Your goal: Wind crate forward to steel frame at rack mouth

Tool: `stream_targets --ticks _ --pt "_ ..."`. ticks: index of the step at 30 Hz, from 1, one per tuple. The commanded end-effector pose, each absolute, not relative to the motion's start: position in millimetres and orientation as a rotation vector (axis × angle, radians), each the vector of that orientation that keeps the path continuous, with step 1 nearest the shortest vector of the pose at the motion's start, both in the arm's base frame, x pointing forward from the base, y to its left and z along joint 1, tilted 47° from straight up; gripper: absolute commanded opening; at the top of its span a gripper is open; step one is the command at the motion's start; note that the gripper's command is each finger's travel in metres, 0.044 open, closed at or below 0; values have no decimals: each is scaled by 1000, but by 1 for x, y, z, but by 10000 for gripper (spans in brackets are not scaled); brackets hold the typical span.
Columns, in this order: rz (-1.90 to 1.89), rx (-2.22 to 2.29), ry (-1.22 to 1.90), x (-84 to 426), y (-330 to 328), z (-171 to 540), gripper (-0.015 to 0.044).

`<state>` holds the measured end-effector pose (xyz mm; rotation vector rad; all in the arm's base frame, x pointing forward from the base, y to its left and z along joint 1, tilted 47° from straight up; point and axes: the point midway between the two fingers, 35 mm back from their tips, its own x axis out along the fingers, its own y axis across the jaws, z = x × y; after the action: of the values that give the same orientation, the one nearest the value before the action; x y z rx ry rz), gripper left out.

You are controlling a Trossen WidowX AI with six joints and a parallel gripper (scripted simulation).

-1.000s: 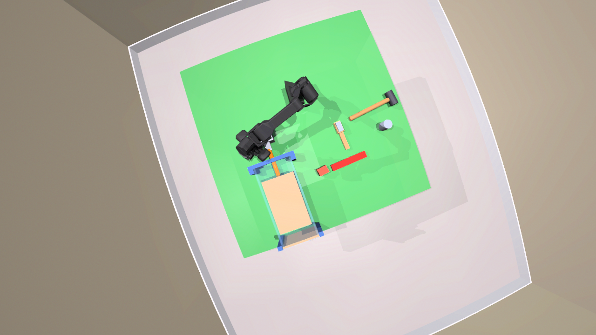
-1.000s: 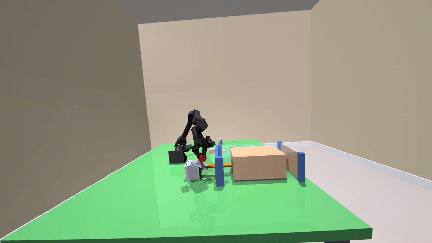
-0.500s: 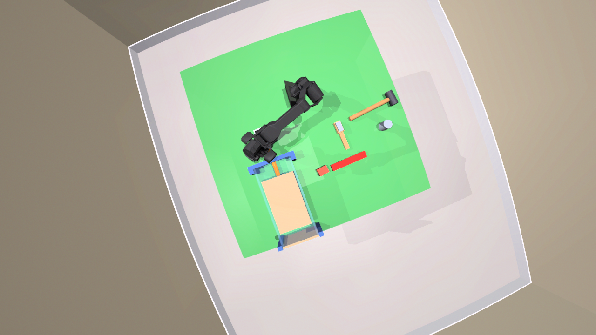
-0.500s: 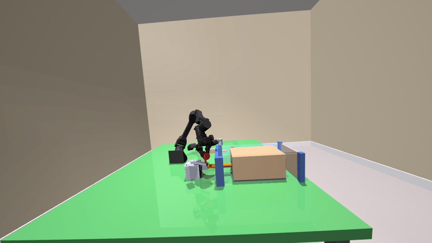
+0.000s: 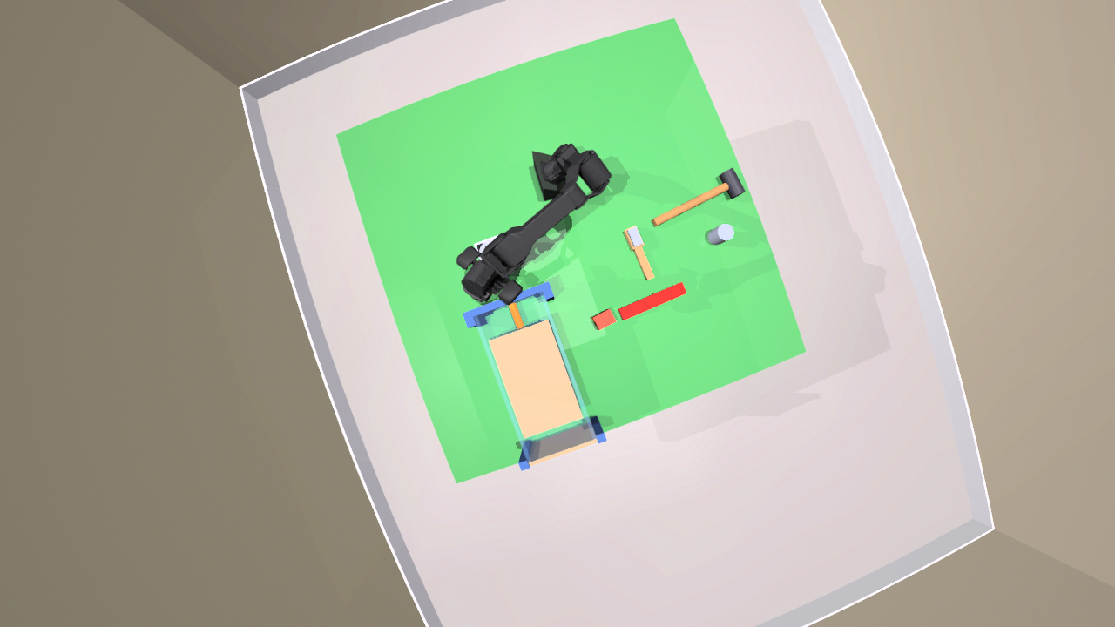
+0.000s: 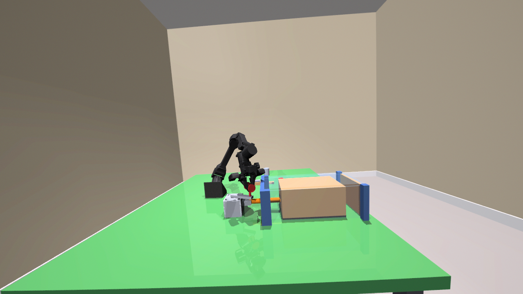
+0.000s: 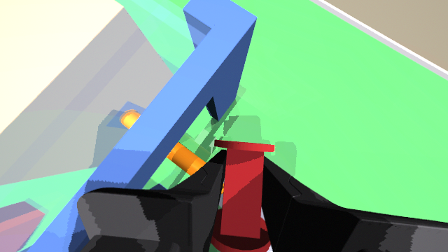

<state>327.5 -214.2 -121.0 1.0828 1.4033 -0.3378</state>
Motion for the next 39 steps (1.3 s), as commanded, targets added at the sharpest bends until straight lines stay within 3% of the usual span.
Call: stream_targets --ticks 1,39 --pt "-303 1111 1421 328 -196 -110 0" --pt "-302 1113 1424 313 -162 -76 0"
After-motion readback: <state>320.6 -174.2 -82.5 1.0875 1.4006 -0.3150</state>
